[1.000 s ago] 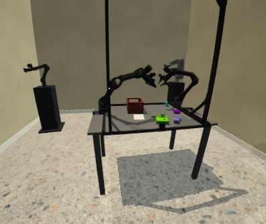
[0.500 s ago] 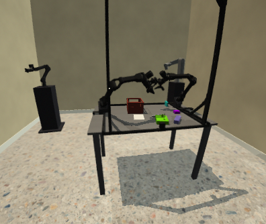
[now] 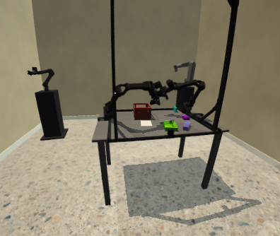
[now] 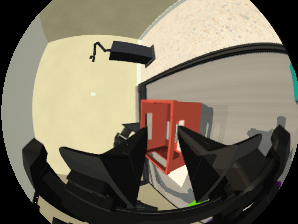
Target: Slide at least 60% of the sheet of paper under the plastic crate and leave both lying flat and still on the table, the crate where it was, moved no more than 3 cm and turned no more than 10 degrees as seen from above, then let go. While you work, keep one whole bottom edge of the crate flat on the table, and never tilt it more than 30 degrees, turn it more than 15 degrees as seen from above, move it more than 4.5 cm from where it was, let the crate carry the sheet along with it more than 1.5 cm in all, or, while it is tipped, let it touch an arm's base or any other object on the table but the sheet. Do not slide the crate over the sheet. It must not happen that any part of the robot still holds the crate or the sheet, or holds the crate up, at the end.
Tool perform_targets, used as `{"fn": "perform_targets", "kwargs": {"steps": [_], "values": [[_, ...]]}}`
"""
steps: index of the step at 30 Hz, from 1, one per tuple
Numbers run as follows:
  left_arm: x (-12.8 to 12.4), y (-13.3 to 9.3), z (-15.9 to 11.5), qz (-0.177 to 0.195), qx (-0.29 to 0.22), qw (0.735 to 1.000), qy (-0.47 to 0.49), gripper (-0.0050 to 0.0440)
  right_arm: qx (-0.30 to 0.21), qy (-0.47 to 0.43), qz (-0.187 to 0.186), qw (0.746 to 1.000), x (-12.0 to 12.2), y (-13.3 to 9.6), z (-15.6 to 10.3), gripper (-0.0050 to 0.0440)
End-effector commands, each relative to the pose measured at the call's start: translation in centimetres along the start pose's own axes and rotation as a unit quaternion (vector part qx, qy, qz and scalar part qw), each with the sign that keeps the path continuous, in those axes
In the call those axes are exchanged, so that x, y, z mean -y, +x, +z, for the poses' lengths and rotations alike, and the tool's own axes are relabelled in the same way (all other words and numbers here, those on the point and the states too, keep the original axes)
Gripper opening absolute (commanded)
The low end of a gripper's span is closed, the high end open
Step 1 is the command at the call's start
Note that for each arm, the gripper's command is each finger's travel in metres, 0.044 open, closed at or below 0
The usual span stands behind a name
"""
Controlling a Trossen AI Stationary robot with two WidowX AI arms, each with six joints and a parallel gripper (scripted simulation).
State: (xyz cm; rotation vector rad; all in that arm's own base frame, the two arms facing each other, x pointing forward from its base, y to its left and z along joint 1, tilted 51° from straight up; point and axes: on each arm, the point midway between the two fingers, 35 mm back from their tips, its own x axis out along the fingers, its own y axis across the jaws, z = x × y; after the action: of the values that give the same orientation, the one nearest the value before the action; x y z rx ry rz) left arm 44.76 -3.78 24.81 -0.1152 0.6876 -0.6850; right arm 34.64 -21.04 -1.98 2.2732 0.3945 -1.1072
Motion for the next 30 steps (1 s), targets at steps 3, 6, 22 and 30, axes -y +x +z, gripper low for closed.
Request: {"fn": "perform_targets", "kwargs": {"steps": [3,6,22,30], "values": [[1.9,1.1,-1.7,-0.002,-0.042,0.995,0.087,0.0060,0.000,0.000,0.035,0.999,0.8,1.9,-0.9,0.0150],[2.2,1.2,-2.0,-0.004,-0.049,0.994,0.102,0.0060,-0.001,0.000,0.042,0.999,0.9,2.2,-1.1,0.0150],[6.4,2.8,-6.4,-0.043,-0.146,0.937,0.313,0.0060,-0.039,0.007,0.137,0.990,2.8,4.4,-4.5,0.0150],[8.6,3.1,-9.1,-0.084,-0.196,0.877,0.431,0.0060,-0.078,0.022,0.188,0.979,4.2,4.3,-6.8,0.0150]]}}
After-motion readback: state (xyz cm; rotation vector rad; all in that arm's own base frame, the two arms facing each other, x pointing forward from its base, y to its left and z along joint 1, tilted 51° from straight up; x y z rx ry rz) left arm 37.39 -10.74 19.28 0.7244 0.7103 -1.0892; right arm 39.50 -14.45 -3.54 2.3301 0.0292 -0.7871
